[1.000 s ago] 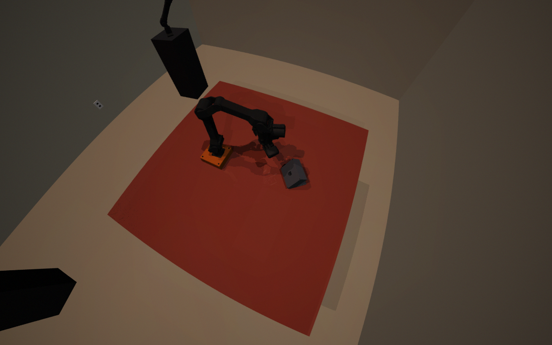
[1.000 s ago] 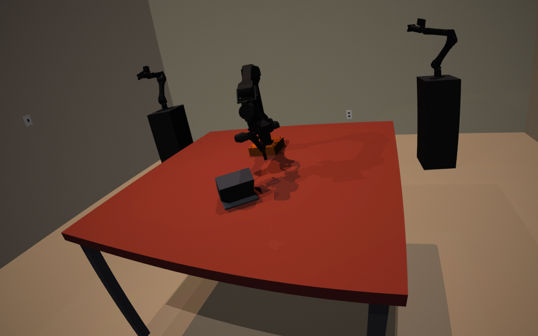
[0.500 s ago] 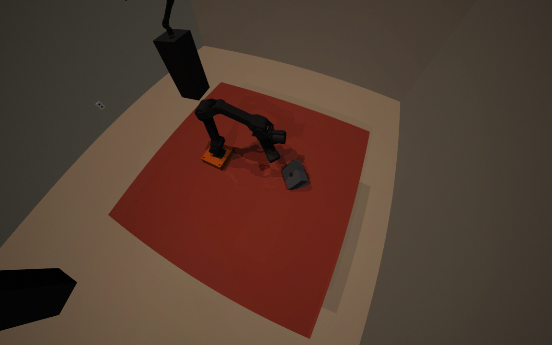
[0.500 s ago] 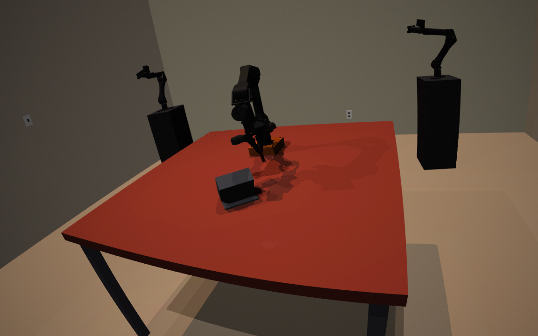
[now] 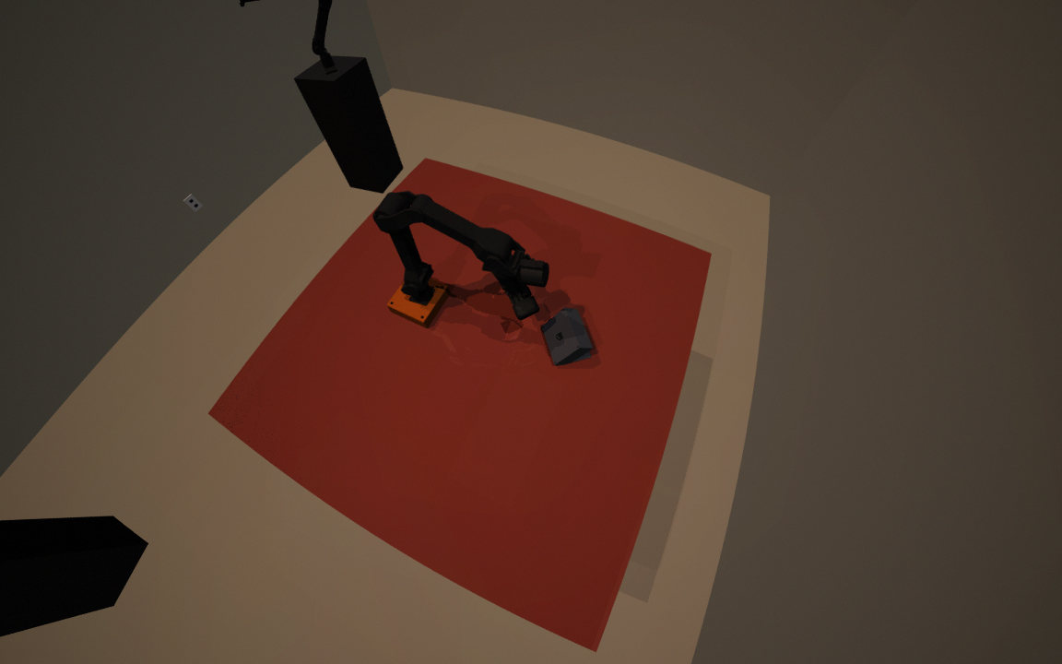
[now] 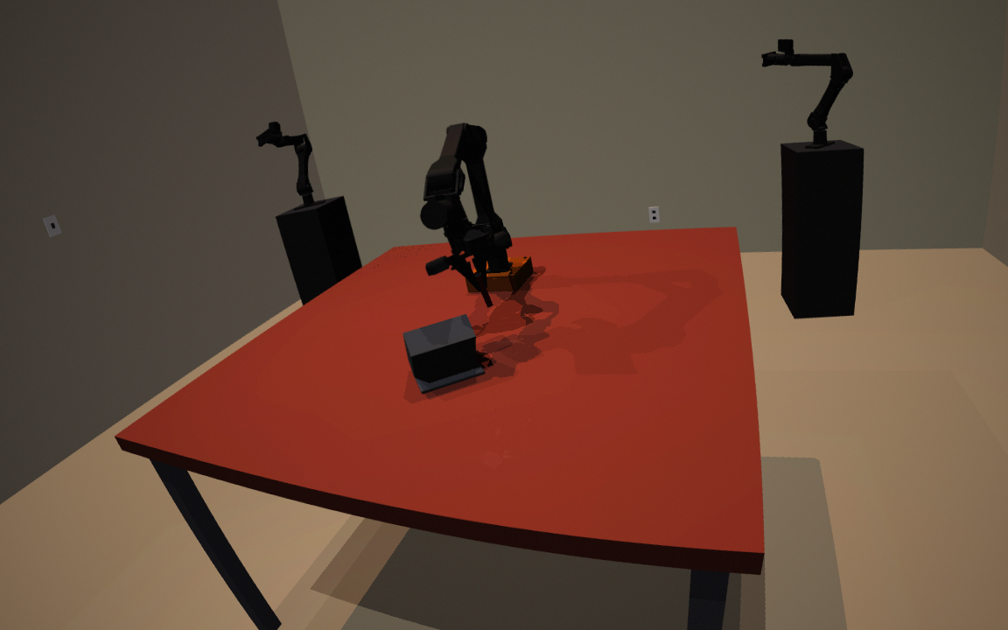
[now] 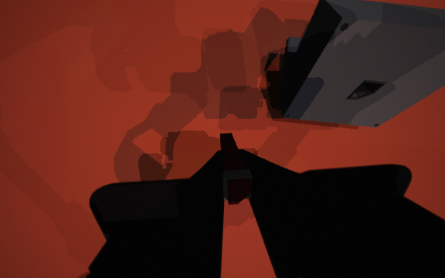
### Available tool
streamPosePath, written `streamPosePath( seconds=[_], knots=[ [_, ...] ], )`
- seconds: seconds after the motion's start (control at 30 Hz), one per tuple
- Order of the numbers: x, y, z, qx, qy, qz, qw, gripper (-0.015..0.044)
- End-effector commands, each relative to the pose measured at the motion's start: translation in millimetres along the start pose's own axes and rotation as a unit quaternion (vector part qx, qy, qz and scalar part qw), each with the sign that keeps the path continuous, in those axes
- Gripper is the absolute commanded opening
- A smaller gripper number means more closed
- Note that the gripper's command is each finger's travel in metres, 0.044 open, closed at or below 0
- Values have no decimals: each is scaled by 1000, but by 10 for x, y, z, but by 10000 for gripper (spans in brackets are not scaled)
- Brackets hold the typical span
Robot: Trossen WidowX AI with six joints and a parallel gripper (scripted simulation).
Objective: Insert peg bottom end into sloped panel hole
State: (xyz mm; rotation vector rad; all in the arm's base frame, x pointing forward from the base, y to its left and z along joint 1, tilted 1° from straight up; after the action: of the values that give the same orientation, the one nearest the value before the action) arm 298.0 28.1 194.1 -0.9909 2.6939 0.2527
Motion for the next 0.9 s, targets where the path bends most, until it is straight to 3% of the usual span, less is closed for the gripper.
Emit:
streamPosePath(
  seconds=[0.0,0.87],
  knots=[
    [31,-43,5,-2,-11,3,1000,0],
    [201,-323,-17,-4,-86,23,996,0]
  ],
)
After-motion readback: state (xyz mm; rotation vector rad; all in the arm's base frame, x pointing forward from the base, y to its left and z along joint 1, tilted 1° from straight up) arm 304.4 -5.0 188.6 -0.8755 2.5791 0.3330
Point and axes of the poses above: the point midway between the two fingers, 35 mm back from their tips, its own z axis out along the fingers, its own y axis across the jaws, x = y × z, the point moved 9 cm from there along -z, back along the fingers, and after that the axes turned 2 degrees about z, right-handed, at the moved point
